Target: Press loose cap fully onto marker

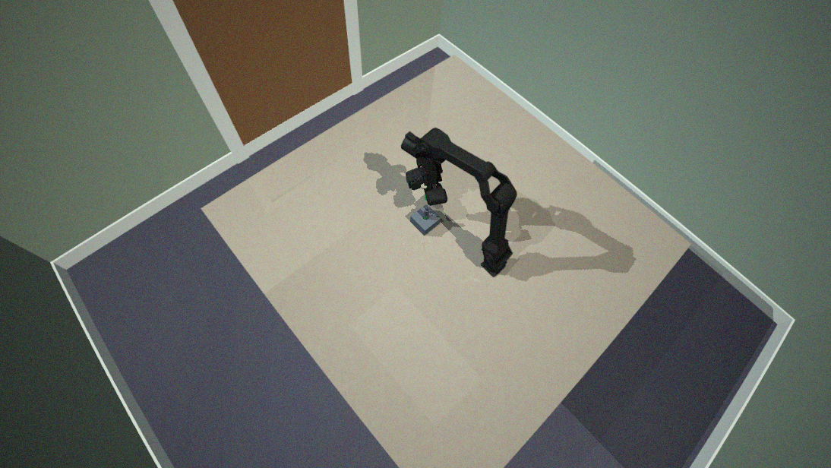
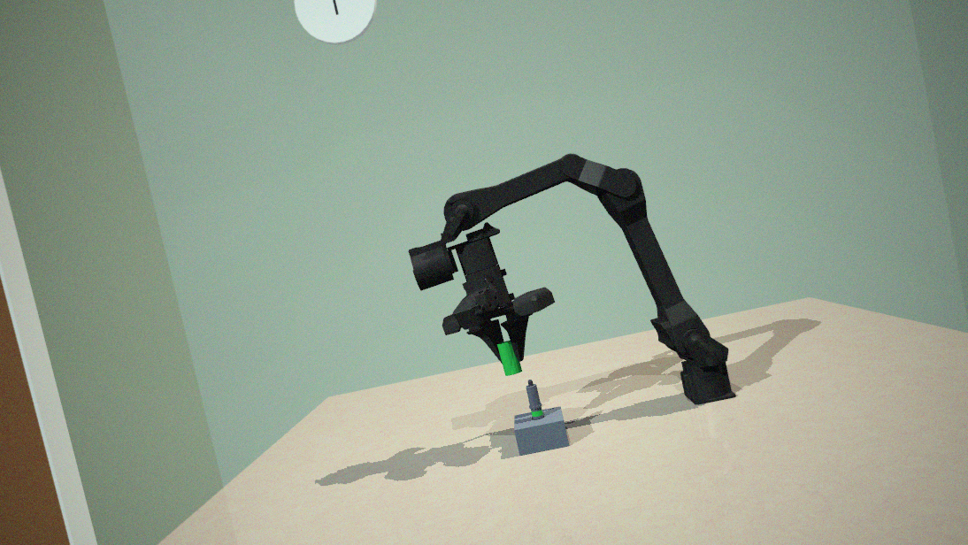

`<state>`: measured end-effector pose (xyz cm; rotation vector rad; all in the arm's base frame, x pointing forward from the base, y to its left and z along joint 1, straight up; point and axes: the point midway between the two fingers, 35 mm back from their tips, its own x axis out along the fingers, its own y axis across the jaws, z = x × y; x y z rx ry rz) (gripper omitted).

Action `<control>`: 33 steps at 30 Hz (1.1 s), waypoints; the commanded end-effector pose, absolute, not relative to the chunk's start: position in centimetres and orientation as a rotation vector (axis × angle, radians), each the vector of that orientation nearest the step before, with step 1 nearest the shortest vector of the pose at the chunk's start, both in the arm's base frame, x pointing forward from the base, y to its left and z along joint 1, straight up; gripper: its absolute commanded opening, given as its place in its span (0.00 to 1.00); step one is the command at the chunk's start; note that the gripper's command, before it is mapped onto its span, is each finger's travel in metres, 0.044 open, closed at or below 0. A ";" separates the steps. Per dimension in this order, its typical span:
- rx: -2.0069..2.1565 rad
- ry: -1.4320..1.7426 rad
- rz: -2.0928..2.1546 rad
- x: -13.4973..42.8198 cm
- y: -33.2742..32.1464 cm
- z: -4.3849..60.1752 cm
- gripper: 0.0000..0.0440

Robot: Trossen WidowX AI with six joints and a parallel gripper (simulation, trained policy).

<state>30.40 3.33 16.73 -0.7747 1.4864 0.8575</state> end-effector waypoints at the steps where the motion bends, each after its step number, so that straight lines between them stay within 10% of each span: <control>1: -0.786 1.486 0.881 29.3 4.7 17.2 0.00; 33: -0.842 1.504 0.958 27.7 6.2 13.4 0.00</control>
